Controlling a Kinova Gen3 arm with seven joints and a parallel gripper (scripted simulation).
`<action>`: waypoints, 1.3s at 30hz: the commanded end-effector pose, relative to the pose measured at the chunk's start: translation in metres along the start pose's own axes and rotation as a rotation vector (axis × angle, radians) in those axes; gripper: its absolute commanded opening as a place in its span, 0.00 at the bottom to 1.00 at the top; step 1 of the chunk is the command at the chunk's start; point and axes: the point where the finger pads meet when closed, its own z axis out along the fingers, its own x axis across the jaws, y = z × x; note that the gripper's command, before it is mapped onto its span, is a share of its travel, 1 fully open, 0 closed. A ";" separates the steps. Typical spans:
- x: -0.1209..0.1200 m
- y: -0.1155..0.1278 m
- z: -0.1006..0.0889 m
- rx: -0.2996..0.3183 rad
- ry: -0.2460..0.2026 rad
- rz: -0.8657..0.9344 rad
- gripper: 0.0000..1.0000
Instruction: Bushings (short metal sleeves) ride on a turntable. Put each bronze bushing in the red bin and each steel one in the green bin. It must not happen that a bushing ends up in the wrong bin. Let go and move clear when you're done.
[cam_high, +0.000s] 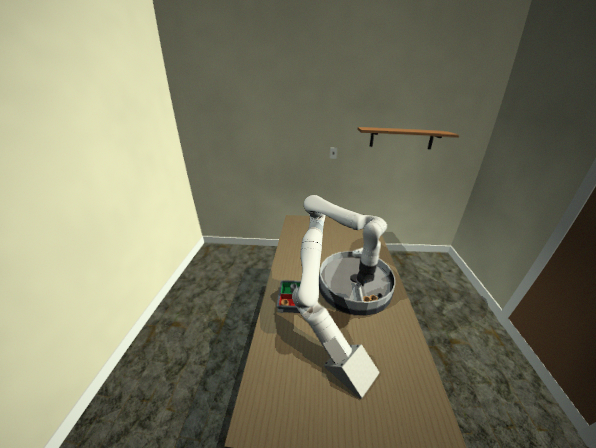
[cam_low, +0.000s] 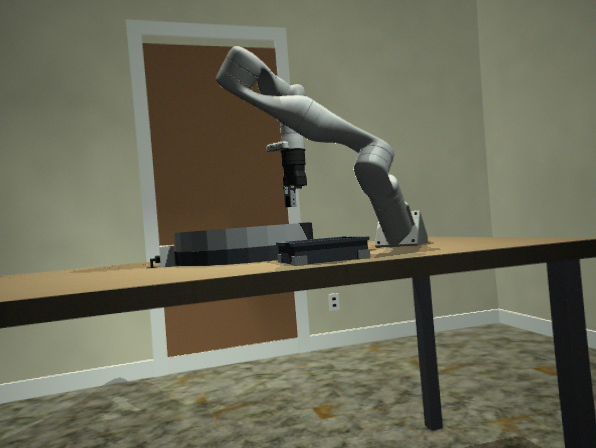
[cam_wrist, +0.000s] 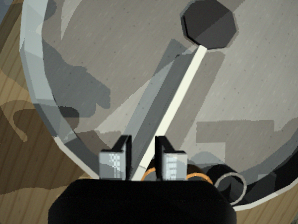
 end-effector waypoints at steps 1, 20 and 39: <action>0.006 0.013 0.002 -0.006 -0.012 0.025 0.45; 0.105 0.053 0.008 -0.005 -0.013 -0.072 0.45; 0.105 0.053 0.025 -0.006 -0.012 -0.073 0.45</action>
